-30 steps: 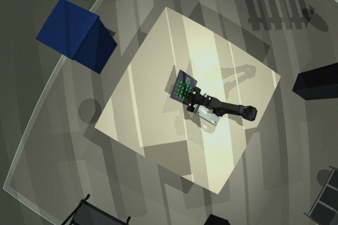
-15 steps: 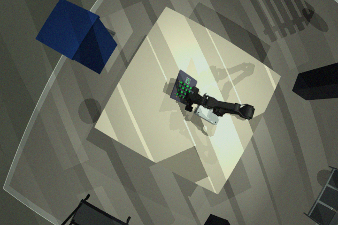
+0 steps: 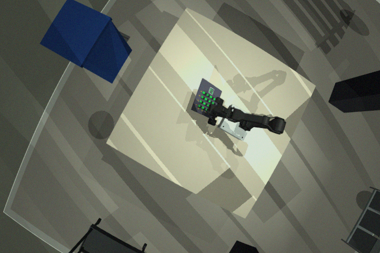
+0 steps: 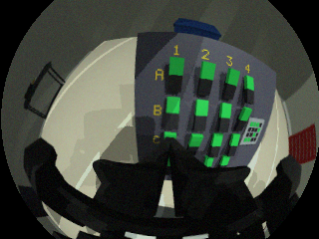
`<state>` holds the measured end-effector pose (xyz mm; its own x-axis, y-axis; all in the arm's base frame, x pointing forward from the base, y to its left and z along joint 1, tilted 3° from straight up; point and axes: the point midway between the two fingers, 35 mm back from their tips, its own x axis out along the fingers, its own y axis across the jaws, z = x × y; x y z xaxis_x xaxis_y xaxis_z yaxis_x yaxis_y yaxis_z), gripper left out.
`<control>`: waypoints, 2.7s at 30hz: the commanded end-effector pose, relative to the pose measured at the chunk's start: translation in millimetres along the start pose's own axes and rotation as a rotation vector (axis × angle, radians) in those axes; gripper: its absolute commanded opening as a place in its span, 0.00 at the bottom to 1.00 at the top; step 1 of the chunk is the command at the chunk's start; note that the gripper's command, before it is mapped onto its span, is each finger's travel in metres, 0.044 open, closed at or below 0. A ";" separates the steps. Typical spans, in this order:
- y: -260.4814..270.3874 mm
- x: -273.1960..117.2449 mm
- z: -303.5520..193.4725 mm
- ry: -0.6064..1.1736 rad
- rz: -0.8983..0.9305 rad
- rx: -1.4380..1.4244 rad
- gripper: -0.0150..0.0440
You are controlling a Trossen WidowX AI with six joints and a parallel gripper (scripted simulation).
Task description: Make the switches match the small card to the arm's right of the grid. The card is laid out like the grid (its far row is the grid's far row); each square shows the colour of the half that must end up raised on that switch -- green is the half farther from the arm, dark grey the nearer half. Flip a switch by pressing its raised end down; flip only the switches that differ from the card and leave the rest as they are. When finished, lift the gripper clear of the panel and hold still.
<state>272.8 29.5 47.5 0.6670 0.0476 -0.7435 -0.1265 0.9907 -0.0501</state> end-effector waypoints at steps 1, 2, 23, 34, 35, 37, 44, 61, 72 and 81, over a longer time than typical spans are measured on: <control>0.0 0.5 -0.4 0.001 0.000 0.001 0.25; 0.0 0.5 -0.4 0.001 0.000 0.001 0.25; 0.0 2.0 -0.3 0.001 0.000 0.001 0.25; 0.0 3.4 -0.3 0.001 0.000 0.001 0.25; 0.0 3.6 -0.3 0.001 0.000 0.001 0.25; 0.0 3.8 -0.3 0.001 0.000 0.001 0.25; 0.0 4.8 -0.3 0.001 0.000 0.001 0.25; 0.0 7.1 -0.2 0.001 0.000 0.001 0.25; 0.0 -57.9 -2.4 -0.022 0.000 0.001 0.25; -31.5 -59.1 -2.8 -0.022 -0.003 -0.001 0.25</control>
<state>234.7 5.2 89.4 0.6813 0.0464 -0.7305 -0.1222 0.9912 -0.0510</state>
